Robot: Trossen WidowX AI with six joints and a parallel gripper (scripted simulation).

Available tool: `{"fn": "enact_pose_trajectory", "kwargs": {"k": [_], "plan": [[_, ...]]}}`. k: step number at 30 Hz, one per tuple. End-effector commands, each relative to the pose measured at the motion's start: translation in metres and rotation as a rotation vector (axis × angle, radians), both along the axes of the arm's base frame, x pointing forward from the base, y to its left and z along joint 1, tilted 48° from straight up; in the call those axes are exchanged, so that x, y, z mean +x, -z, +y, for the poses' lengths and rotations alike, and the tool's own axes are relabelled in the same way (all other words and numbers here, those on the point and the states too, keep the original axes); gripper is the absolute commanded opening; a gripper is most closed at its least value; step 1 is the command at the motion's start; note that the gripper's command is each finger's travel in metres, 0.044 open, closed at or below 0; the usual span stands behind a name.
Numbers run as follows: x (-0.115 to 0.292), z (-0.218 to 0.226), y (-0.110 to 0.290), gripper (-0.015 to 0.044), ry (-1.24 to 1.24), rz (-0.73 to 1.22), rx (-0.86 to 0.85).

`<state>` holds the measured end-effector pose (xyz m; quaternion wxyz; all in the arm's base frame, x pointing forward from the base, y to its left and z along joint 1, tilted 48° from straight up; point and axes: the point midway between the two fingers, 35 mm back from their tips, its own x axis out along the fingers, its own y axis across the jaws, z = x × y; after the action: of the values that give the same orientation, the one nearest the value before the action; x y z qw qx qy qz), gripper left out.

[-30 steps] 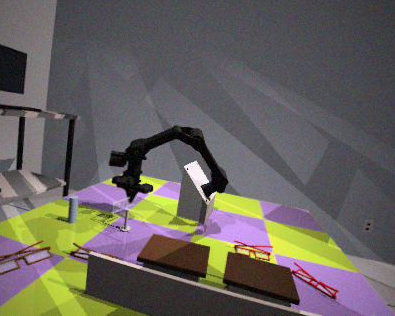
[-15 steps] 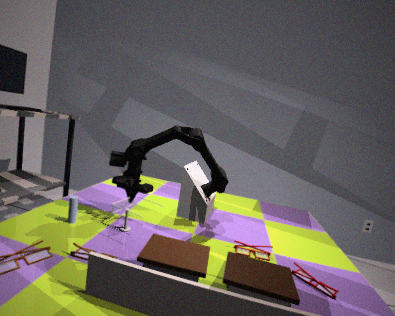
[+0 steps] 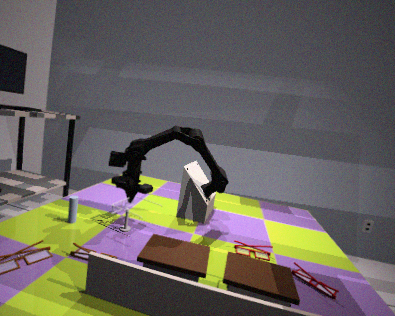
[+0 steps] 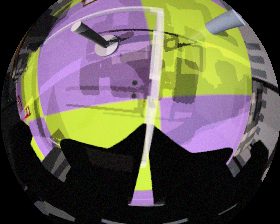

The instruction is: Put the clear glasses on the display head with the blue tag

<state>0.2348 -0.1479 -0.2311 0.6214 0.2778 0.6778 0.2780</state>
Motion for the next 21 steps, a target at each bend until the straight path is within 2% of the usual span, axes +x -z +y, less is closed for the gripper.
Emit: {"fn": "enact_pose_trajectory", "kwargs": {"k": [1, 7, 16, 21], "plan": [[0.004, -0.001, 0.0, 0.0, 0.004, 0.0, 0.0], [0.007, -0.005, -0.004, 0.0, 0.004, 0.0, 0.0], [0.013, -0.041, -0.038, 0.0, 0.004, 0.001, -0.002], [0.014, -0.044, -0.042, 0.0, 0.006, 0.003, -0.003]]}}
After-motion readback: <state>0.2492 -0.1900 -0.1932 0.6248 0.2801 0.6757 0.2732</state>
